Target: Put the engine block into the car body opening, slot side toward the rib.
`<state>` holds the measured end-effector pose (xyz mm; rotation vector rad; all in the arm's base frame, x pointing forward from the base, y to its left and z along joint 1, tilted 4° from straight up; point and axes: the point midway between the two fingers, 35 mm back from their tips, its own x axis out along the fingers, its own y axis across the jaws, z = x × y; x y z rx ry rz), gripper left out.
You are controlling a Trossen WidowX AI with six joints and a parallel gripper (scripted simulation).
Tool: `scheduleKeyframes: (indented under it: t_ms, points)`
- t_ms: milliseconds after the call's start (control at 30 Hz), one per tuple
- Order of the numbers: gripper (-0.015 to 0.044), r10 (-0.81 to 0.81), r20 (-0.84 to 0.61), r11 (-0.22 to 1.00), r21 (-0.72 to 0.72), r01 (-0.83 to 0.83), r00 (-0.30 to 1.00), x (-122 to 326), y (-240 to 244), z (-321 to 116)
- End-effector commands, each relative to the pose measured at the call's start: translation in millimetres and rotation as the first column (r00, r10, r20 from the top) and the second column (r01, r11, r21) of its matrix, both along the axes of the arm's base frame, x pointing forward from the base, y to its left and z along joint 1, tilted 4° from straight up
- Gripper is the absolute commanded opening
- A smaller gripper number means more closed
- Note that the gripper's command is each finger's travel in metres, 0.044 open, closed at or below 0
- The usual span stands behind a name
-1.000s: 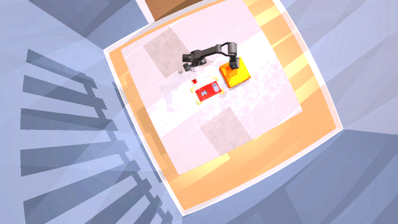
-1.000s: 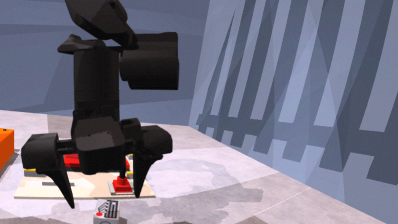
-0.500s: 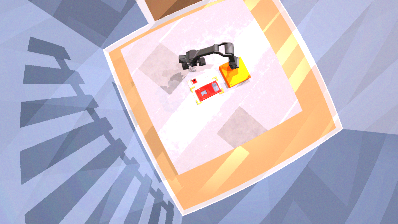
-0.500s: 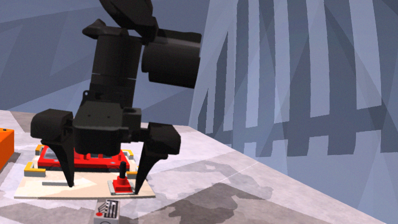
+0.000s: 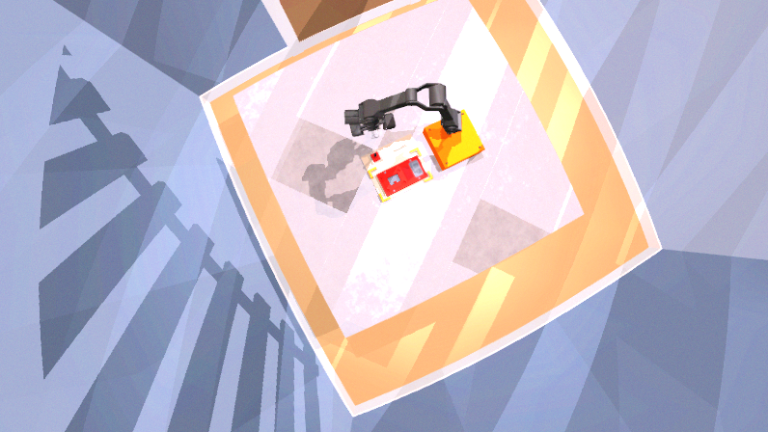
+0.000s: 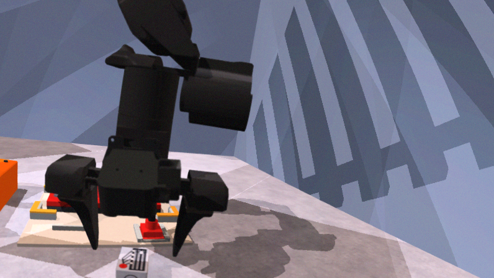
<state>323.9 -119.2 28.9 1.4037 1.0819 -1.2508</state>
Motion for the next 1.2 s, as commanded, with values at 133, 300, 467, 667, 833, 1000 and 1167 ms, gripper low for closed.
scheduleKeyframes:
  t_ms: [133, 300, 467, 667, 833, 1000, 1167]
  points:
    - [0.044, -0.005, -0.004, 1.0, -0.003, 0.005, 1.0, 0, 0, -13]
    - [0.044, -0.005, -0.004, 1.0, -0.003, 0.005, 1.0, 0, 0, -20]
    - [0.0335, -0.005, -0.004, 1.0, -0.003, 0.005, 1.0, 0, 0, -20]
    - [0.0177, -0.005, -0.004, 1.0, -0.003, 0.005, 1.0, 0, 0, -20]
    - [0.0125, -0.005, -0.004, 1.0, -0.003, 0.005, 1.0, 0, 0, -20]
    - [0.0052, -0.005, -0.004, 1.0, -0.003, 0.005, 1.0, 0, 0, -20]
    - [0.0, -0.005, -0.004, 1.0, -0.003, 0.005, 1.0, 2, -1, -7]
